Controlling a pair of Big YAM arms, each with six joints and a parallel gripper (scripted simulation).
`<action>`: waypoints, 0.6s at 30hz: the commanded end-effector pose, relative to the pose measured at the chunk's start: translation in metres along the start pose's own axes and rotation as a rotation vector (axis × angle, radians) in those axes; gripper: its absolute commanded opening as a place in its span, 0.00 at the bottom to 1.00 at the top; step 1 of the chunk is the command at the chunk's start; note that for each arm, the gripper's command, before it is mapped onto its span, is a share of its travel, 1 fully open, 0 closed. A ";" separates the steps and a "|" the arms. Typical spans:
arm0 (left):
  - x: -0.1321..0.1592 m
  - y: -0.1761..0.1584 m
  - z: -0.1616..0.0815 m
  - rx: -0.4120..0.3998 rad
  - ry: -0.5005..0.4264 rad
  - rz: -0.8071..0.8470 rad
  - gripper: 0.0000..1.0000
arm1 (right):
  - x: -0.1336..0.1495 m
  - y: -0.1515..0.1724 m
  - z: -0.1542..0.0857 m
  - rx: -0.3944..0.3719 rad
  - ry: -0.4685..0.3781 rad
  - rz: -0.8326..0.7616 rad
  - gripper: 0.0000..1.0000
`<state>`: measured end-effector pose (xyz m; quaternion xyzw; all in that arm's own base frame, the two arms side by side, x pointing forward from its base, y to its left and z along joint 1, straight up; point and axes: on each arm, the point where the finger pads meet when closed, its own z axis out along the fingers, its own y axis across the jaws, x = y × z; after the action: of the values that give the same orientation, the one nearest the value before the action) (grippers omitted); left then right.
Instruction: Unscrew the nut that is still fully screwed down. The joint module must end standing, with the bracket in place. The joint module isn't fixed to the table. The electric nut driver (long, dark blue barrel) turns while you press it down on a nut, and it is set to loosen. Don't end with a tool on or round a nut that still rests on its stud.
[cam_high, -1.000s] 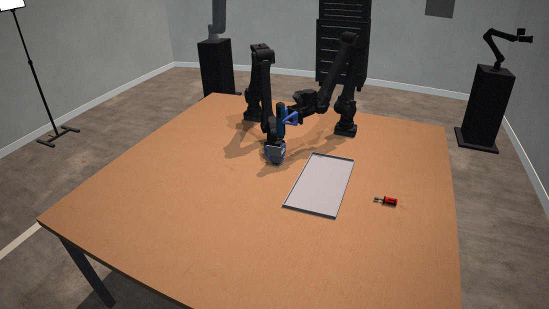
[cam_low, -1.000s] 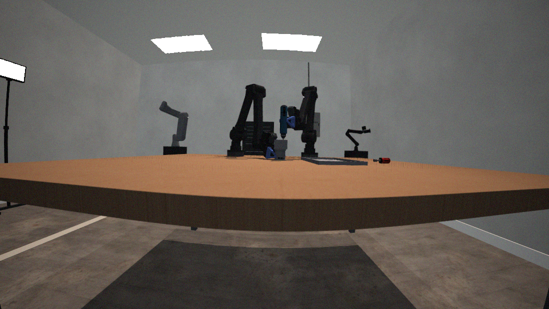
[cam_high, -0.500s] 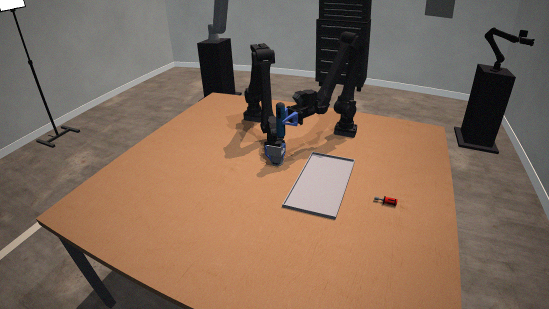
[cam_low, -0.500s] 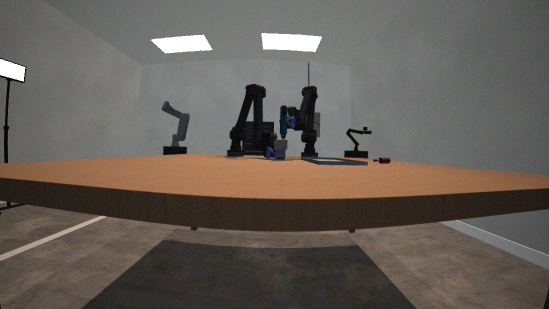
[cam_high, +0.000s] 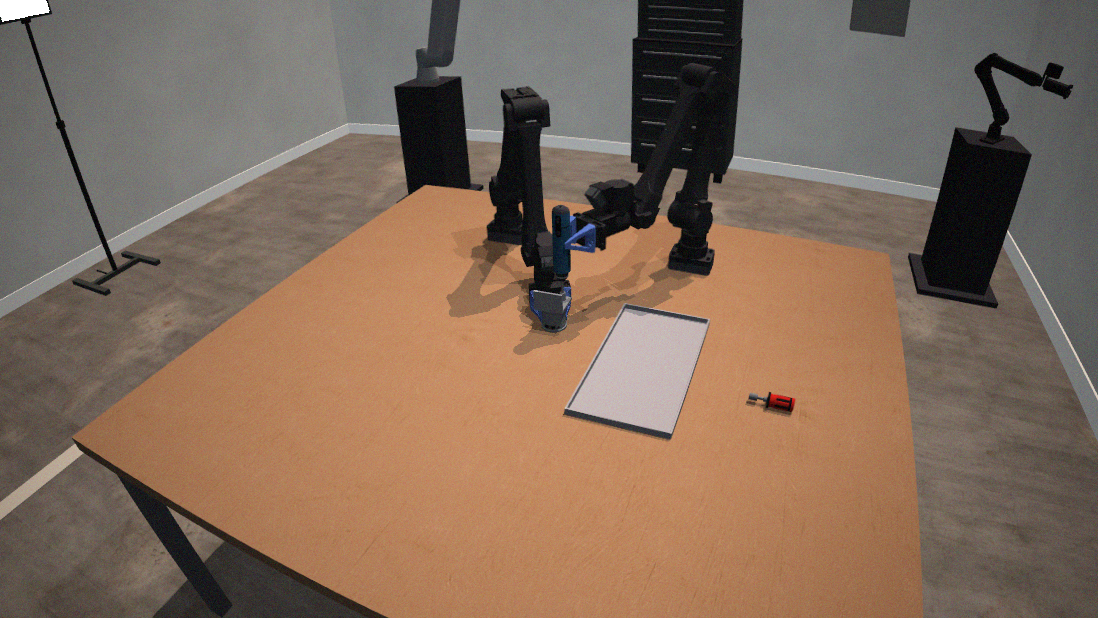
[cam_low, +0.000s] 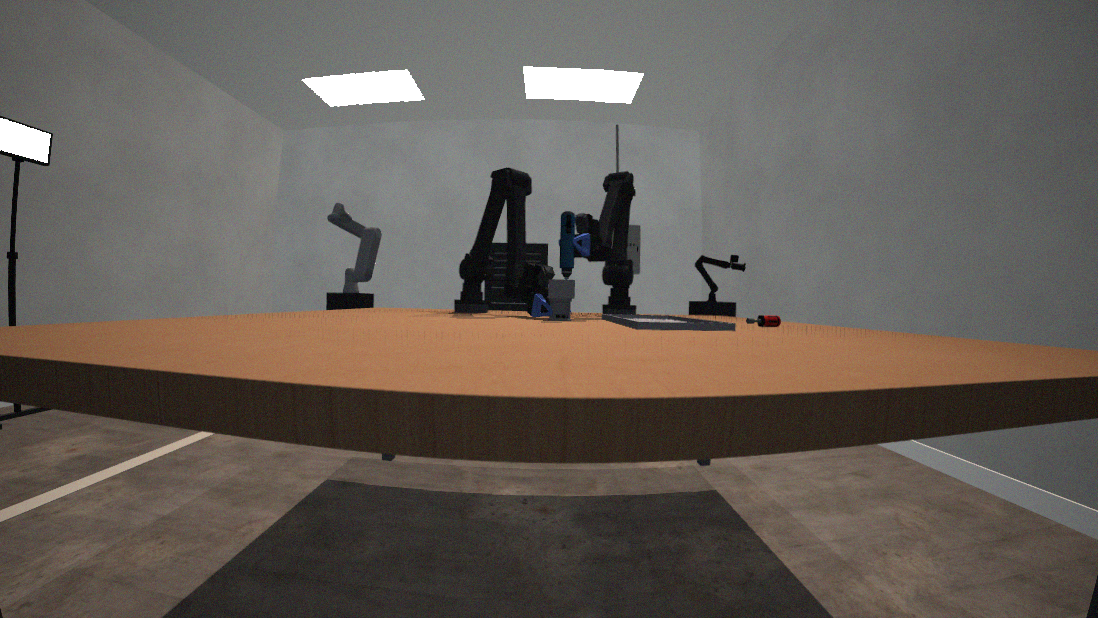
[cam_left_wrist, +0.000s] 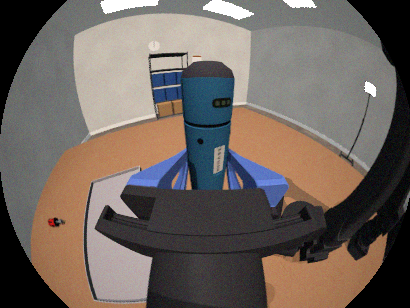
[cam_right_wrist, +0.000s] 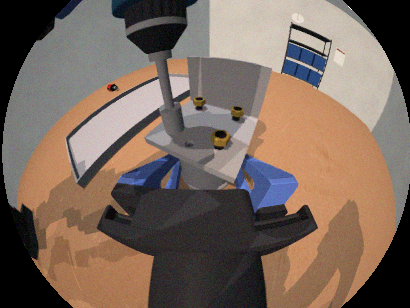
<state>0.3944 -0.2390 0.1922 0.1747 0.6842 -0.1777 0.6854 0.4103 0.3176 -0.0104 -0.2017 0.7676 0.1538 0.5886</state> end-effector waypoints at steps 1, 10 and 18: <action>-0.016 -0.007 0.002 0.013 -0.056 -0.015 0.42 | 0.017 -0.001 0.000 0.003 0.040 -0.016 0.59; -0.017 -0.007 0.000 0.013 -0.060 -0.015 0.42 | 0.017 -0.001 0.000 0.003 0.040 -0.016 0.59; -0.013 -0.007 -0.001 0.013 -0.051 -0.015 0.42 | 0.017 -0.001 0.000 0.003 0.040 -0.016 0.59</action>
<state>0.3946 -0.2392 0.1913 0.1748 0.6842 -0.1777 0.6854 0.4103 0.3176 -0.0104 -0.2017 0.7676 0.1538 0.5886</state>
